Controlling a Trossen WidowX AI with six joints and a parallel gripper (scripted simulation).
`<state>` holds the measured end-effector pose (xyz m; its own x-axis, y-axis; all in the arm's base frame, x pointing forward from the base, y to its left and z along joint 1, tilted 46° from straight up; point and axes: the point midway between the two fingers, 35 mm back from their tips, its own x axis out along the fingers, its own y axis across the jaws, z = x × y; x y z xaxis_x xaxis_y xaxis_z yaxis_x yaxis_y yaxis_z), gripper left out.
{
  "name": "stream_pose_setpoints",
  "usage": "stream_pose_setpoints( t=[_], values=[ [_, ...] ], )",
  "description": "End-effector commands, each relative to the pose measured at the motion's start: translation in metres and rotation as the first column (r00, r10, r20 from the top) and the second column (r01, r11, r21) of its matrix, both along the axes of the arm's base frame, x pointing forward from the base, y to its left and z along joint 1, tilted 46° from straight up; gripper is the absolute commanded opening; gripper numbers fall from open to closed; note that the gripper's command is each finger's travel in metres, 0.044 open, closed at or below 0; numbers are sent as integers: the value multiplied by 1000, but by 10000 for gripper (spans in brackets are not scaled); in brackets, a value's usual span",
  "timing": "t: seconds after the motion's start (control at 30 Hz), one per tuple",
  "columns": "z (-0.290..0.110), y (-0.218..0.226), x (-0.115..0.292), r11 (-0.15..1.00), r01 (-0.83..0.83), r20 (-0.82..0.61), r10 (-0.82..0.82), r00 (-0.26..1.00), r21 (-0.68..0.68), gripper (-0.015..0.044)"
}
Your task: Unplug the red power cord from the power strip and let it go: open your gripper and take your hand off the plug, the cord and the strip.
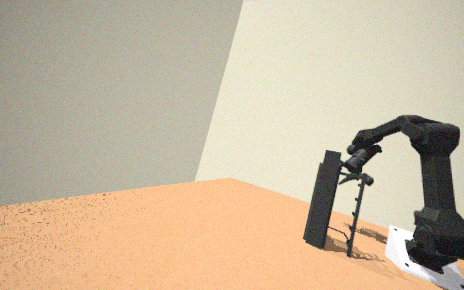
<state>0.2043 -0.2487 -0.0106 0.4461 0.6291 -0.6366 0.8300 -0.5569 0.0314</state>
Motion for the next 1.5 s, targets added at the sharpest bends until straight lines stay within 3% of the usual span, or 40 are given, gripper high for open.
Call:
stream_pose_setpoints(
  t=[0.0,0.37,1.47],
  values=[
    [14,53,35,986,-167,-55,167,984,1,160],
    [43,182,71,856,-516,-159,508,847,-13,160],
    [71,215,75,849,-529,-159,520,839,-12,160]
  ],
)
